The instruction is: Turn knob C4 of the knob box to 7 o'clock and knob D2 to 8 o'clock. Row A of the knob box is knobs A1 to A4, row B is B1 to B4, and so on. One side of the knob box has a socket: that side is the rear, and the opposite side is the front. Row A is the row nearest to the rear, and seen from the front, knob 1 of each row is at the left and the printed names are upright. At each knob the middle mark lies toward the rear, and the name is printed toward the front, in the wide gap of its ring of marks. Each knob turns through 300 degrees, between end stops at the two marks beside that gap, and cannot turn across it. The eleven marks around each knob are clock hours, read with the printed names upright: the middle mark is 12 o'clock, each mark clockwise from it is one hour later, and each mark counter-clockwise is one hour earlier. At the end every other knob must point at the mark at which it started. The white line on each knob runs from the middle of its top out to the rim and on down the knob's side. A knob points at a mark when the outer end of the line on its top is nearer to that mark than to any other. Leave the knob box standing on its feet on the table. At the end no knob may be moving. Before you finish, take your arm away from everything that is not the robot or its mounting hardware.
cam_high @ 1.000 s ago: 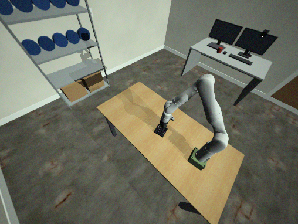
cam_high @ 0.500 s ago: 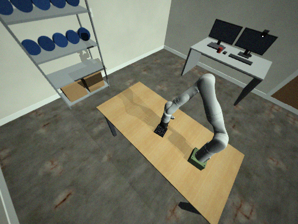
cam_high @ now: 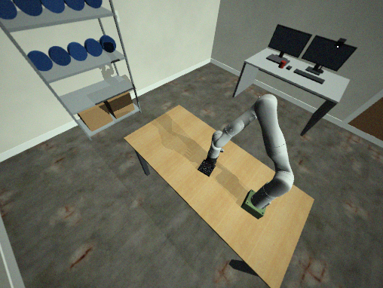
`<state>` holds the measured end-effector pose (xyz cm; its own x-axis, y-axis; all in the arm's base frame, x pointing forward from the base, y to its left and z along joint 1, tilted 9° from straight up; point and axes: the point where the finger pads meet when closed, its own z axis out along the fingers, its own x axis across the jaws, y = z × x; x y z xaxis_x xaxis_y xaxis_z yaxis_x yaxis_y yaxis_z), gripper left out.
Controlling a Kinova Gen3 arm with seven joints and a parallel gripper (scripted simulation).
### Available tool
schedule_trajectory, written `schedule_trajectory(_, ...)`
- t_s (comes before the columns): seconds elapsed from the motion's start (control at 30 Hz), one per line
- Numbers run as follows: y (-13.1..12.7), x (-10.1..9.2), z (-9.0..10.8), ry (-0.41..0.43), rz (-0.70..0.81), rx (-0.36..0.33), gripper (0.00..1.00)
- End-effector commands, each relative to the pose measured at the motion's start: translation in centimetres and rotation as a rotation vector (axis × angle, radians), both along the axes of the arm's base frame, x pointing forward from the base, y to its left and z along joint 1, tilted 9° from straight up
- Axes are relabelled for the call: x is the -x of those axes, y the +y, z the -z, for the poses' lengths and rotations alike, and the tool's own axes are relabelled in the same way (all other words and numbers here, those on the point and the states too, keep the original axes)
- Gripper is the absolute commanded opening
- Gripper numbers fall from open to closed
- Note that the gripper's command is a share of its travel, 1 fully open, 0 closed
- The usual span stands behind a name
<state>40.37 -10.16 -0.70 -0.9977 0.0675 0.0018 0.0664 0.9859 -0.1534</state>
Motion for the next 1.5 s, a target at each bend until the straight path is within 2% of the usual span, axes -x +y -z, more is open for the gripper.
schedule_trajectory(0.0,0.00,-0.05,-0.06,0.001,-0.019,-0.002,0.30)
schedule_trajectory(0.33,0.00,-0.05,-0.06,0.011,-0.088,-0.003,0.30)
schedule_trajectory(1.23,0.00,-0.05,-0.06,0.015,-0.108,-0.003,0.30)
schedule_trajectory(1.27,0.00,-0.05,-0.06,0.015,-0.108,-0.003,0.46)
schedule_trajectory(1.47,0.00,-0.05,-0.06,0.015,-0.108,-0.003,0.46)
